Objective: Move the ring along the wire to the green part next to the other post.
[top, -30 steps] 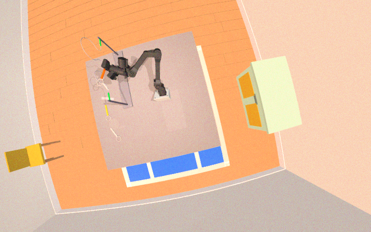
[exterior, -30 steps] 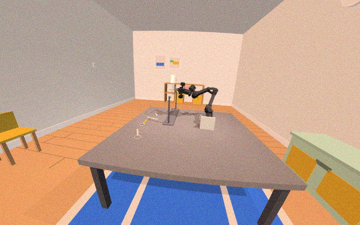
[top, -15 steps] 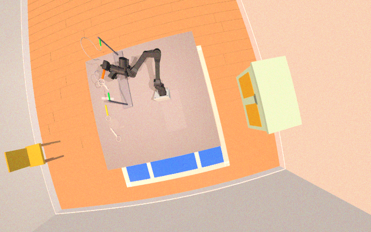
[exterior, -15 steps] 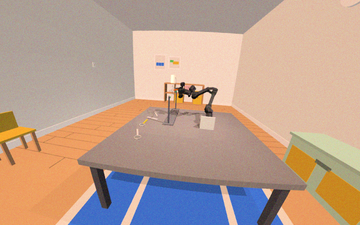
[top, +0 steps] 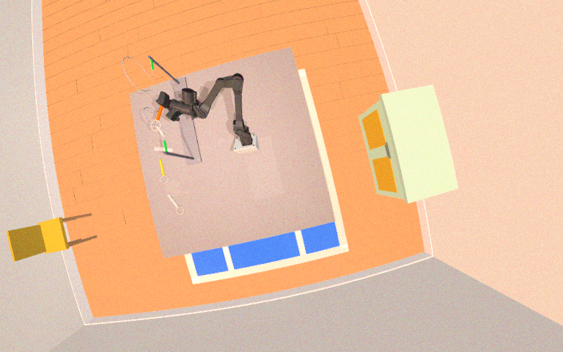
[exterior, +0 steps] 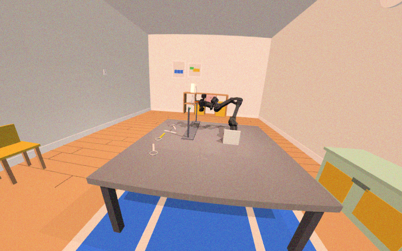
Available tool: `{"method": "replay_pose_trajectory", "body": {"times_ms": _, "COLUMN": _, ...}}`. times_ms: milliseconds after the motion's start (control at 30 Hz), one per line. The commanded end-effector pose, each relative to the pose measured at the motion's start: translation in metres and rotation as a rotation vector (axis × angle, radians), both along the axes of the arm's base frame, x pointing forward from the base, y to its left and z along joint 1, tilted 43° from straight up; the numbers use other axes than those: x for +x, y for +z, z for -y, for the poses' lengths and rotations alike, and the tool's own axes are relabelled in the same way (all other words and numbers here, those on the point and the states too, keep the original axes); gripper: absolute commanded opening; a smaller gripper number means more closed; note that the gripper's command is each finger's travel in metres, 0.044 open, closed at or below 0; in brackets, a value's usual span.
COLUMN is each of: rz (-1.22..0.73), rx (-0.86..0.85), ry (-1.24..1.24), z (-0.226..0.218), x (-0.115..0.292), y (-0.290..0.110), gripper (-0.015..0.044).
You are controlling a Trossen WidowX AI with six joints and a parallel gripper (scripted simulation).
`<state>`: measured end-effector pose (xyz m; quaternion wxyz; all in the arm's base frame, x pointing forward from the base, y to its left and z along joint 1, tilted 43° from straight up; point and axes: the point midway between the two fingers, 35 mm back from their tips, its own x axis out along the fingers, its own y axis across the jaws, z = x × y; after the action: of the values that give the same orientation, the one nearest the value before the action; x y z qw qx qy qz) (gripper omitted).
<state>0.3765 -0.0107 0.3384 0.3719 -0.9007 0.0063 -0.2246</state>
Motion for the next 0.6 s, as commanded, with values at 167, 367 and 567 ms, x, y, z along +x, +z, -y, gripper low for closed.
{"method": "replay_pose_trajectory", "body": {"times_ms": 167, "rz": -0.018, "rx": 0.186, "ry": -0.009, "z": 0.019, "x": 0.0, "y": -0.025, "gripper": -0.015}}
{"method": "replay_pose_trajectory", "body": {"times_ms": 367, "rz": -0.029, "rx": 0.324, "ry": -0.014, "z": 0.03, "x": 0.001, "y": -0.043, "gripper": -0.015}}
{"method": "replay_pose_trajectory", "body": {"times_ms": 567, "rz": -0.047, "rx": 0.444, "ry": -0.003, "z": 0.037, "x": 0.003, "y": -0.06, "gripper": -0.015}}
